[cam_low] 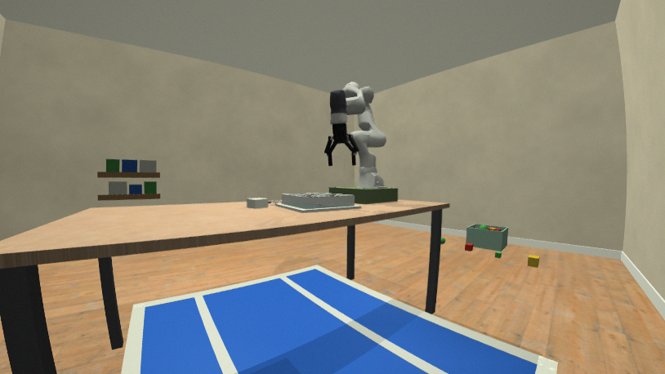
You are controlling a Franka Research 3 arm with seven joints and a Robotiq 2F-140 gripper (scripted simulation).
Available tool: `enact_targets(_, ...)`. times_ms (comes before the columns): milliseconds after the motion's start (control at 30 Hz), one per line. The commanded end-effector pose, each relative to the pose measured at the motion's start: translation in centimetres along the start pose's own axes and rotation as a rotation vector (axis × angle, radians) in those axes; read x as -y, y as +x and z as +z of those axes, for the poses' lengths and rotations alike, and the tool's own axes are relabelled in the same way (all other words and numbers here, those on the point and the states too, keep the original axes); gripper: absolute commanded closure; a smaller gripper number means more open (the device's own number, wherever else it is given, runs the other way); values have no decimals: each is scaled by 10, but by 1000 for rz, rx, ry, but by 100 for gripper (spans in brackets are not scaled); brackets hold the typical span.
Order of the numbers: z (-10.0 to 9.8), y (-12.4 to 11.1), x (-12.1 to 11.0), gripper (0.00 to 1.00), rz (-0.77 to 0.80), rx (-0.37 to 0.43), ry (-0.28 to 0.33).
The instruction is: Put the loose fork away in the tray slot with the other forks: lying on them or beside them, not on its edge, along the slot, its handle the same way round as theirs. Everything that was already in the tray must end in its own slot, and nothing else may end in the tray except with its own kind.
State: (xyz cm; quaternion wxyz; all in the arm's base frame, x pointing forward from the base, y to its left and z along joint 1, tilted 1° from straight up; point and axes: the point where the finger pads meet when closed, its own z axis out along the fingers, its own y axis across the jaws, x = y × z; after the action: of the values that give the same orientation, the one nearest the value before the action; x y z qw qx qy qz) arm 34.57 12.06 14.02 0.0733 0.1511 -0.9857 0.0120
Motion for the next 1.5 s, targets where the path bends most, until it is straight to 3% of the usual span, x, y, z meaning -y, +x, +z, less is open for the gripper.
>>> enact_targets(0, -5, -11, 12, 0, 158, 55, -6)
enact_targets(467, -20, -24, 60, 0, 410, 148, -45)
enact_targets(1467, -20, -24, 61, 0, 414, 149, -46)
